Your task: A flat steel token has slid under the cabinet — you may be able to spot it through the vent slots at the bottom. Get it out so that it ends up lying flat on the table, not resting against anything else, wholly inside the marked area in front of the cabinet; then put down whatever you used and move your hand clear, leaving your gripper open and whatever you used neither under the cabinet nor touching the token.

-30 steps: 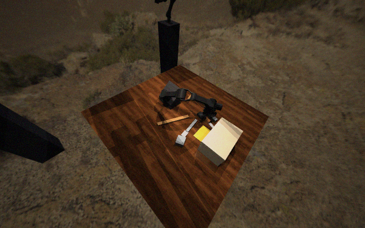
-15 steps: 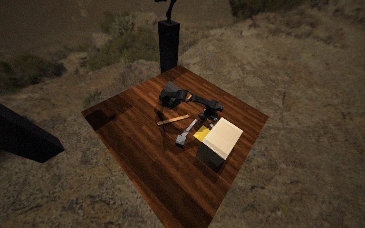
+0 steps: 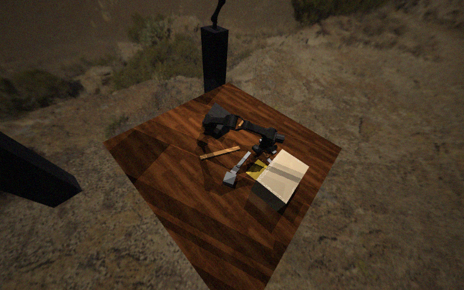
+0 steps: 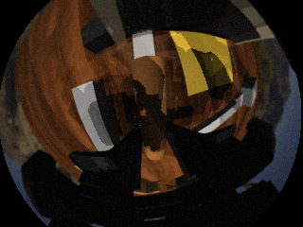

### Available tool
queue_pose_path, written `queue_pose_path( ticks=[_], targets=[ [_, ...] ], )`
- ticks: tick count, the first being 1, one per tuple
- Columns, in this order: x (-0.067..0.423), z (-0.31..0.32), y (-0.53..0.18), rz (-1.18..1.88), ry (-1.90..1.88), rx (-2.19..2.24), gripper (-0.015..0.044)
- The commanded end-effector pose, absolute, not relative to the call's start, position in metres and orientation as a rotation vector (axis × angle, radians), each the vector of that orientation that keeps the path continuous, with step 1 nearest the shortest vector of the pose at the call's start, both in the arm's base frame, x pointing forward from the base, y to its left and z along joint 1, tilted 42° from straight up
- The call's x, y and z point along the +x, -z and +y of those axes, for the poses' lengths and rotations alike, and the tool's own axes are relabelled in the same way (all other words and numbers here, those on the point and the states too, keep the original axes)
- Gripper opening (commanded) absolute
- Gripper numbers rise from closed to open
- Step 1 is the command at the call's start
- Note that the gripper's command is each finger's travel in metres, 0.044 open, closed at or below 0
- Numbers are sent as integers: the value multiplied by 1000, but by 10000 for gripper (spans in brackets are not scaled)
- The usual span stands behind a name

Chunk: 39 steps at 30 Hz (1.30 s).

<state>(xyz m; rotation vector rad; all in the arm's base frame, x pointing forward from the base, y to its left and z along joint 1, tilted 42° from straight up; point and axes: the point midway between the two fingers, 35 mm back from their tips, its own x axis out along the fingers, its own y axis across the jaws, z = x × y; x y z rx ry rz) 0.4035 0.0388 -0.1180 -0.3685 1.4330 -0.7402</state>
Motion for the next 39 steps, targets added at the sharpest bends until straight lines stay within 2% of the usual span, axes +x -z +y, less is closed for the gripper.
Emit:
queue_pose_path(
  ticks=[1,39],
  targets=[
    [402,32,113,1433,746,-364,0],
    [381,28,110,1435,746,-365,0]
  ],
)
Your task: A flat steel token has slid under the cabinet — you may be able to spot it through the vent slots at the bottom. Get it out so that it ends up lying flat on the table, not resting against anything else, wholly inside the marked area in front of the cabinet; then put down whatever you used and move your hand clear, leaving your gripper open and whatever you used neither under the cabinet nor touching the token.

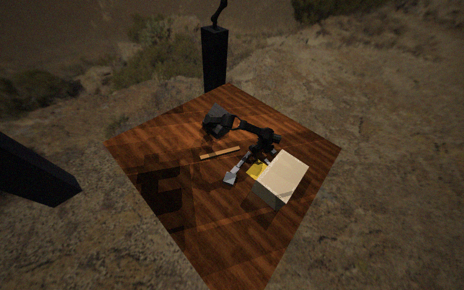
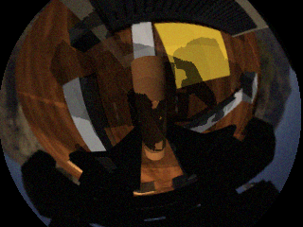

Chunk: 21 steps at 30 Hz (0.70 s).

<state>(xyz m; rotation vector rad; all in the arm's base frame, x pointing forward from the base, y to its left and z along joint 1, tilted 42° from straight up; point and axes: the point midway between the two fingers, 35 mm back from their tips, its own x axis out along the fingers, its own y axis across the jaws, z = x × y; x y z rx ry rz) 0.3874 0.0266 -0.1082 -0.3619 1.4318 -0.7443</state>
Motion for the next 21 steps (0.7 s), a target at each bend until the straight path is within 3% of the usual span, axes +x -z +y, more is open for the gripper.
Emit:
queue_pose_path(
  ticks=[1,21],
  targets=[
    [380,28,110,1435,746,-365,0],
    [359,33,114,1436,745,-365,0]
  ],
)
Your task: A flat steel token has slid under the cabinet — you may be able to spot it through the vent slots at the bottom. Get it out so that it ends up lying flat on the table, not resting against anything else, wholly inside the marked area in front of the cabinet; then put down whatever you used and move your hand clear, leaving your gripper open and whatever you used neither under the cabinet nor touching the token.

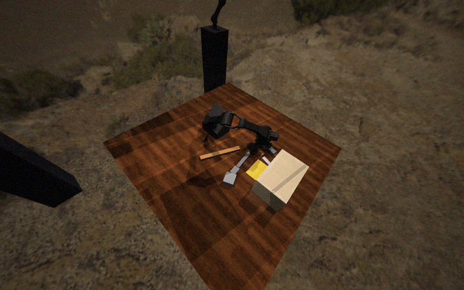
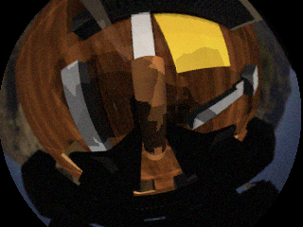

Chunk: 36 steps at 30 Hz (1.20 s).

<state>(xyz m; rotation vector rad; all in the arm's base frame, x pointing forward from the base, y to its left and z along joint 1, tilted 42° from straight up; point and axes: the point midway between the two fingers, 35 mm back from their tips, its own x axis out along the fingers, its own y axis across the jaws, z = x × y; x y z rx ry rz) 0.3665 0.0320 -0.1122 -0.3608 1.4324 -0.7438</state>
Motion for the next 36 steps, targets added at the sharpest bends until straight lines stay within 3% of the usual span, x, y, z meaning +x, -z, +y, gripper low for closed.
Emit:
queue_pose_path(
  ticks=[1,36],
  targets=[
    [358,33,114,1436,745,-365,0],
    [317,44,122,1438,744,-365,0]
  ],
)
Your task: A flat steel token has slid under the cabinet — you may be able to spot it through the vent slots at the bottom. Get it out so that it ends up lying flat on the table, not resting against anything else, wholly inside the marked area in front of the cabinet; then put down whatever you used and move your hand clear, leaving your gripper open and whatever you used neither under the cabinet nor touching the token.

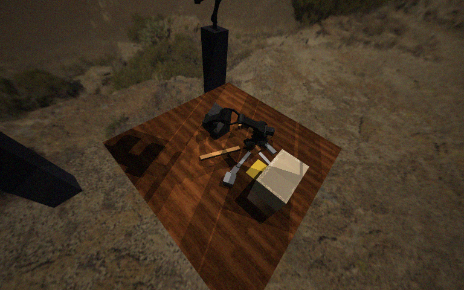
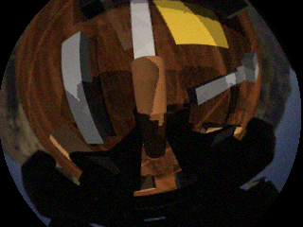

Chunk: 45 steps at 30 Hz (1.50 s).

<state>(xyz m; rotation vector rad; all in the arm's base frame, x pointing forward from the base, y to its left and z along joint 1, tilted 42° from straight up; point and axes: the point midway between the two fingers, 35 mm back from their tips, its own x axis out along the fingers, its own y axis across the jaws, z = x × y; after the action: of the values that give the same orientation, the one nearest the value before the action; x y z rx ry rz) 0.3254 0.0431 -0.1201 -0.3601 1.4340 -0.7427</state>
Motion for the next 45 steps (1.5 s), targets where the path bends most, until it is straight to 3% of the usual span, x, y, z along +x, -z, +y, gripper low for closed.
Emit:
queue_pose_path(
  ticks=[1,45],
  targets=[
    [316,44,122,1439,744,-365,0],
    [250,63,135,1443,742,-365,0]
  ],
)
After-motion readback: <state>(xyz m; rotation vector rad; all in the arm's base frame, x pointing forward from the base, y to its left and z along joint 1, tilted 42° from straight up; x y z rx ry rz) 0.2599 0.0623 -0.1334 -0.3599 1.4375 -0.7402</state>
